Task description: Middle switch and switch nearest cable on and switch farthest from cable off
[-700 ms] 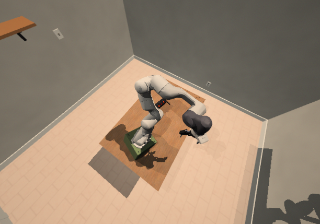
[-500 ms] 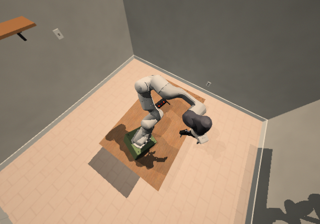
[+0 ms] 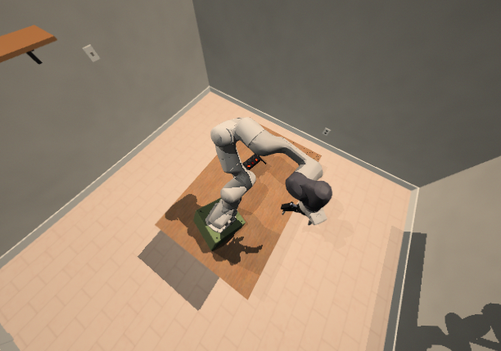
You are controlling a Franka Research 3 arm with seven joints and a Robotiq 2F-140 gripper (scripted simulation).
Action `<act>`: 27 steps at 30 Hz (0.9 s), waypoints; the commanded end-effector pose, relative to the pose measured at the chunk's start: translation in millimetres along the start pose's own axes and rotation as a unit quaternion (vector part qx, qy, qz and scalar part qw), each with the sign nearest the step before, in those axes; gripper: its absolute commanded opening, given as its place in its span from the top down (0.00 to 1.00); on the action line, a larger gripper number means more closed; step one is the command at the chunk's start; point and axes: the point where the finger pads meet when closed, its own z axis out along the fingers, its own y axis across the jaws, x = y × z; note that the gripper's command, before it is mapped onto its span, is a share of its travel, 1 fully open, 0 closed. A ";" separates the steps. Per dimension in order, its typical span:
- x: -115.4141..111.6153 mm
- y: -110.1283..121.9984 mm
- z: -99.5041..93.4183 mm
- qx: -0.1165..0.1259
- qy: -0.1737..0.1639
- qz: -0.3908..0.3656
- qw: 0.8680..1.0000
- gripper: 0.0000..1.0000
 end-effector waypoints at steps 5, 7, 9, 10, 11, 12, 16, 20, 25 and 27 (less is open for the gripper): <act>-79.1 1.8 -3.1 0.007 -0.019 0.047 0.999 0.00; -106.9 5.8 -3.2 0.007 -0.026 0.063 0.998 0.00; -106.9 5.8 -3.2 0.007 -0.026 0.063 0.998 0.00; -106.9 5.8 -3.2 0.007 -0.026 0.063 0.998 0.00; -106.9 5.8 -3.2 0.007 -0.026 0.063 0.998 0.00; -106.9 5.8 -3.2 0.007 -0.026 0.063 0.998 0.00; -138.2 12.5 -2.5 0.007 -0.033 0.082 0.996 0.00; -172.2 22.5 -0.7 0.004 -0.039 0.103 0.994 0.00; -207.9 36.5 2.5 0.000 -0.046 0.126 0.991 0.00; -207.9 36.5 2.5 0.000 -0.046 0.126 0.991 0.00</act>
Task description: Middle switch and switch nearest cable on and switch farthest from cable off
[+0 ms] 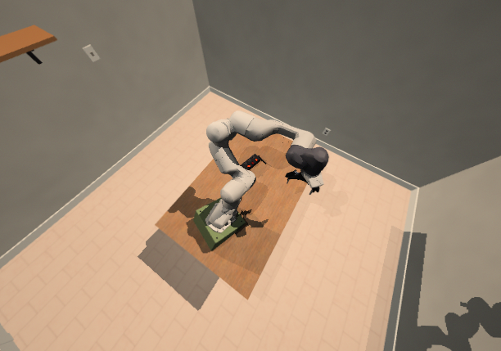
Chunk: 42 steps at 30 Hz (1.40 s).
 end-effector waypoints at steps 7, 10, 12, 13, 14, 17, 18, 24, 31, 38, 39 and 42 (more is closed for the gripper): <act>-51.4 34.0 9.5 -0.011 -0.011 0.090 0.996 0.00; -51.4 34.0 9.5 -0.011 -0.011 0.090 0.996 0.00; -51.4 34.0 9.5 -0.011 -0.011 0.090 0.996 0.00; -51.4 34.0 9.5 -0.011 -0.011 0.090 0.996 0.00; -51.4 34.0 9.5 -0.011 -0.011 0.090 0.996 0.00; -83.3 60.4 18.8 -0.018 -0.014 0.117 0.993 0.00; -83.3 60.4 18.8 -0.018 -0.014 0.117 0.993 0.00; -83.3 60.4 18.8 -0.018 -0.014 0.117 0.993 0.00; -112.7 90.2 30.1 -0.026 -0.014 0.146 0.989 0.00; -112.7 90.2 30.1 -0.026 -0.014 0.146 0.989 0.00; -112.7 90.2 30.1 -0.026 -0.014 0.146 0.989 0.00; -112.7 90.2 30.1 -0.026 -0.014 0.146 0.989 0.00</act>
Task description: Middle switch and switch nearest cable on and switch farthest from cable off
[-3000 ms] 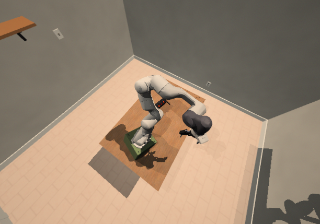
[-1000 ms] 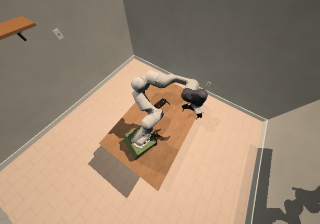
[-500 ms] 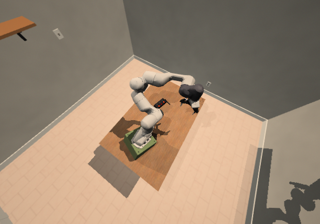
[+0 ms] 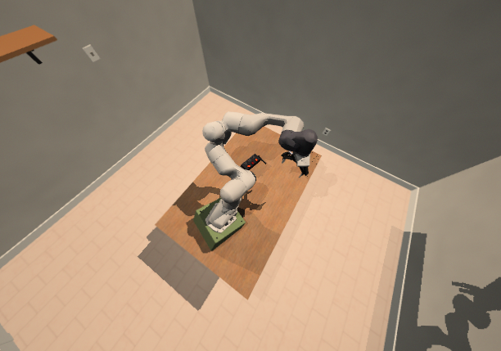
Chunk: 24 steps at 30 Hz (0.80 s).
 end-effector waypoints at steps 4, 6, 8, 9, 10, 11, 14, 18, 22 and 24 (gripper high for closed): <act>-0.6 1.9 0.2 -0.002 0.000 0.015 1.000 0.00; -0.6 1.9 0.2 -0.002 0.000 0.015 1.000 0.00; -0.6 1.9 0.2 -0.002 0.000 0.015 1.000 0.00; -0.6 1.9 0.2 -0.002 0.000 0.015 1.000 0.00; -0.6 1.9 0.2 -0.002 0.000 0.015 1.000 0.00; -0.6 1.9 0.2 -0.002 0.000 0.015 1.000 0.00; -16.9 39.1 15.9 -0.010 0.003 0.046 0.999 0.00; -16.9 39.1 15.9 -0.010 0.003 0.046 0.999 0.00; -16.9 39.1 15.9 -0.010 0.003 0.046 0.999 0.00; -16.9 39.1 15.9 -0.010 0.003 0.046 0.999 0.00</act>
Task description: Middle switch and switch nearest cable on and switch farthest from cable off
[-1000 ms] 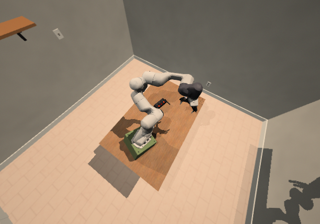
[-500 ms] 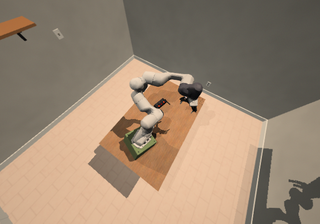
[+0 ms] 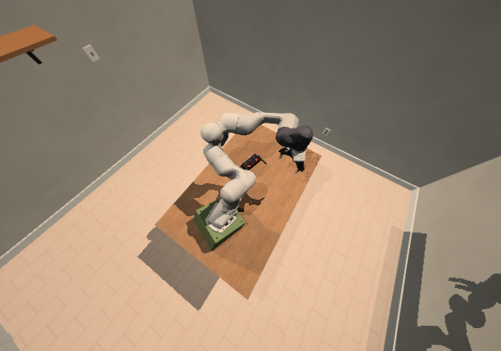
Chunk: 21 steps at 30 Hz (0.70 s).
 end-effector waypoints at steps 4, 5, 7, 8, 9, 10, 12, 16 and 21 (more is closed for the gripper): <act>-0.5 2.6 0.8 -0.003 0.000 0.024 1.000 0.00; -0.5 2.6 0.8 -0.003 0.000 0.024 1.000 0.00; -0.5 2.6 0.8 -0.003 0.000 0.024 1.000 0.00; -0.5 2.6 0.8 -0.003 0.000 0.024 1.000 0.00; -0.5 2.6 0.8 -0.003 0.000 0.024 1.000 0.00; -0.5 2.6 0.8 -0.003 0.000 0.024 1.000 0.00; -0.5 2.6 0.8 -0.003 0.000 0.024 1.000 0.00; -10.8 40.4 18.8 -0.011 0.005 0.056 0.998 0.00; -10.8 40.4 18.8 -0.011 0.005 0.056 0.998 0.00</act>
